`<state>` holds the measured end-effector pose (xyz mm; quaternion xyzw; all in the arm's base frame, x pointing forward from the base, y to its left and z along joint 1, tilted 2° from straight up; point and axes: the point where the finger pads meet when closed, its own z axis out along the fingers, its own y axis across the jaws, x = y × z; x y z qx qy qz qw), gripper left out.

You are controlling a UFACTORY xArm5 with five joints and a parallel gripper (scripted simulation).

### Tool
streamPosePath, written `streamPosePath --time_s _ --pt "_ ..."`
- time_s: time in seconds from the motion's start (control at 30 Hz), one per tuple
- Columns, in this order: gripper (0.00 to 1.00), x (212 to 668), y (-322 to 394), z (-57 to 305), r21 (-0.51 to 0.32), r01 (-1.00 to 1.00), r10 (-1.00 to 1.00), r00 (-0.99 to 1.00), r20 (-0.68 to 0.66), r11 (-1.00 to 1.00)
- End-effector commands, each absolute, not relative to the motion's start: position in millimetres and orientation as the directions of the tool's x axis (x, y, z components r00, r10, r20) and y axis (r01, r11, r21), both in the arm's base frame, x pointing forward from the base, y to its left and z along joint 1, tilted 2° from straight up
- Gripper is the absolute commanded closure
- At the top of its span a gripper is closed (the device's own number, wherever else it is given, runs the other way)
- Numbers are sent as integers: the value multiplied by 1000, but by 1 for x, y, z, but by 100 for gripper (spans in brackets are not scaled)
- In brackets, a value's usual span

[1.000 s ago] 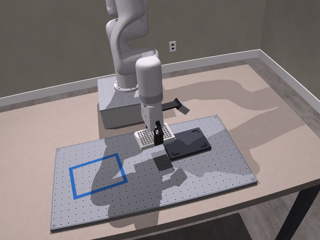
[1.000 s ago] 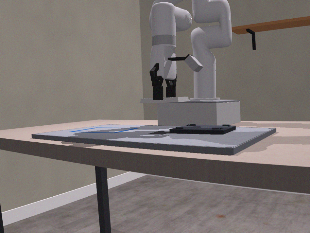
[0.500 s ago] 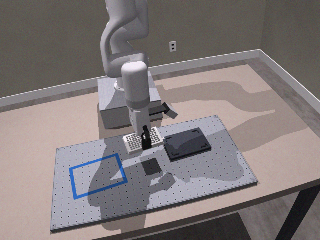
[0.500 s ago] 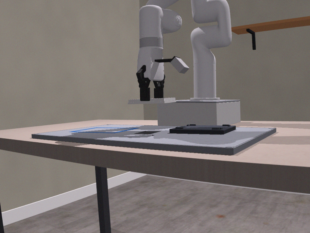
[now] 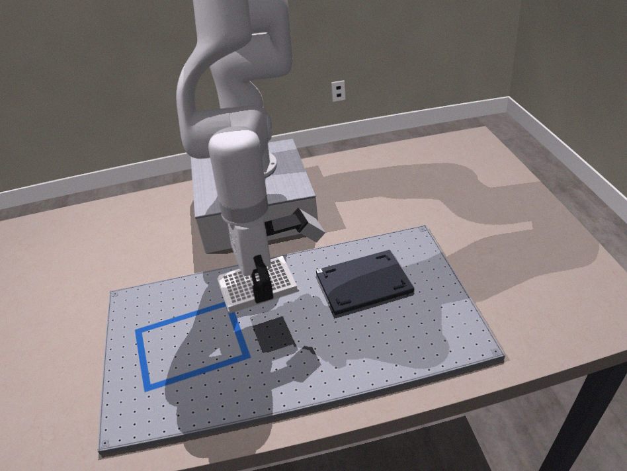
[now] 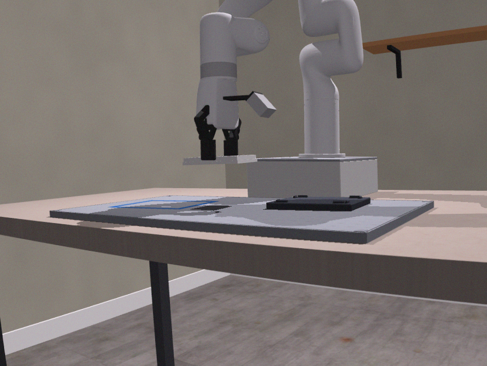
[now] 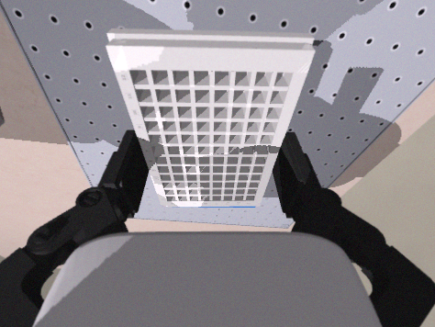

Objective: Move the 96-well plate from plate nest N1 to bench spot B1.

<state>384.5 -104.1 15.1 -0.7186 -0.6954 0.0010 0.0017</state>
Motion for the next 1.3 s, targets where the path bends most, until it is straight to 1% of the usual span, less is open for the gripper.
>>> streamPosePath --time_s 0.0,1.27 --pt "100 386 -120 15 -2 999 999 32 1 -32" --pt "100 385 -227 8 -7 999 999 32 4 -32"
